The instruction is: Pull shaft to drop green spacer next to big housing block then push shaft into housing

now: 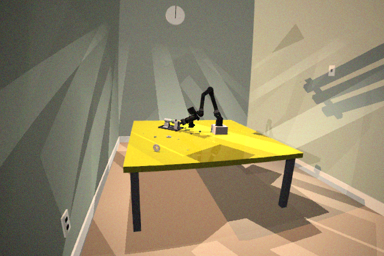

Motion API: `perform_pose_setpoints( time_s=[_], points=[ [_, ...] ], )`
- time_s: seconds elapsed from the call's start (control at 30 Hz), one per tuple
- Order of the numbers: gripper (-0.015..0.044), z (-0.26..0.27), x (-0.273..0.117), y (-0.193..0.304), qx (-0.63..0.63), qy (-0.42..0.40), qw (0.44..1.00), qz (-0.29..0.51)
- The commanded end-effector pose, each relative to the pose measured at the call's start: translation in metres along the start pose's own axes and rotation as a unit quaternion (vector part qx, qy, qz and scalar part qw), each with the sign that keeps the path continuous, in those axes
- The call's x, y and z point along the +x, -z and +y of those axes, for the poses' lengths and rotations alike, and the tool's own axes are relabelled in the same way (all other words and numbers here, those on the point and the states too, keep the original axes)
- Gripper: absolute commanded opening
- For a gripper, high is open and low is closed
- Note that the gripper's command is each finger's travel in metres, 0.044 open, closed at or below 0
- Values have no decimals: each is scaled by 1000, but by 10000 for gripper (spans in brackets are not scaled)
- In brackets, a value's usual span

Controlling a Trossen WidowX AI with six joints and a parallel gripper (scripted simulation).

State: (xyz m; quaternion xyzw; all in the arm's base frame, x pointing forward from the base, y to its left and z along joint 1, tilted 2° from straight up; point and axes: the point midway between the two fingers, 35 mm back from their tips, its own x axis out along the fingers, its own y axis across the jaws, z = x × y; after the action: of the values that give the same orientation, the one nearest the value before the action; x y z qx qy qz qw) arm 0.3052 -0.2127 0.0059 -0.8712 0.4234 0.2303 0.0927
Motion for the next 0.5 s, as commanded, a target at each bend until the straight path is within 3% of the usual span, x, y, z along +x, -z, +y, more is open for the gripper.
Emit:
perform_pose_setpoints(
  time_s=[0.0, 0.47],
  points=[
    [0, 1, 0, -1, 2, -1, 1000, -1],
    [0, 1, -1, -1, 2, -1, 1000, -1]
  ],
)
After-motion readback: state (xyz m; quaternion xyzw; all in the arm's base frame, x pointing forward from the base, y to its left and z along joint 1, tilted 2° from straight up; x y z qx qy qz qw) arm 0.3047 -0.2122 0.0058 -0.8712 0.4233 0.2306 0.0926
